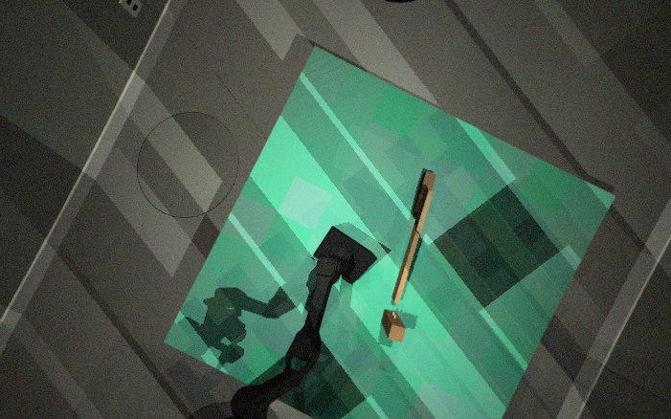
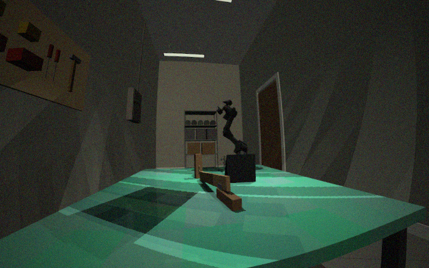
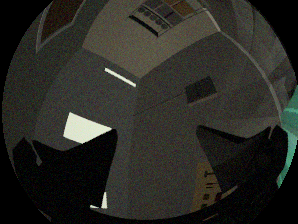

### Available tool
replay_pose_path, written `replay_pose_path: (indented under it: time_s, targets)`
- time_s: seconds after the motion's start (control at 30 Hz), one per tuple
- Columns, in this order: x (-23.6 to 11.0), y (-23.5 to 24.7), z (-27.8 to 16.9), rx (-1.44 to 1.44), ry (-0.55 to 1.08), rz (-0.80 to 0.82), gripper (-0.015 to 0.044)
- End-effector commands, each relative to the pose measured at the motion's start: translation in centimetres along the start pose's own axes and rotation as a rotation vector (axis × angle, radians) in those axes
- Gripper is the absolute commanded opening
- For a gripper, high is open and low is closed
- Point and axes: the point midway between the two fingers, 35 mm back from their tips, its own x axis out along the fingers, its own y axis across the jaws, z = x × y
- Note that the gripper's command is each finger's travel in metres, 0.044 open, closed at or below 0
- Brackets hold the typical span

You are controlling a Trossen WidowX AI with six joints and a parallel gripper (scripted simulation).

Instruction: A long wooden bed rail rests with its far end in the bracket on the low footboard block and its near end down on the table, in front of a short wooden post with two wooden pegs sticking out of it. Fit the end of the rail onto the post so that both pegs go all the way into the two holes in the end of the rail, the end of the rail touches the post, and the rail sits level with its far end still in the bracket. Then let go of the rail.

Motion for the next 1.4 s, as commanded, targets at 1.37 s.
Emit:
replay_pose_path:
  time_s: [1.37]
  targets:
    - [-19.5, 5.3, -43.0, -1.277, 0.718, 0.81, 0.044]
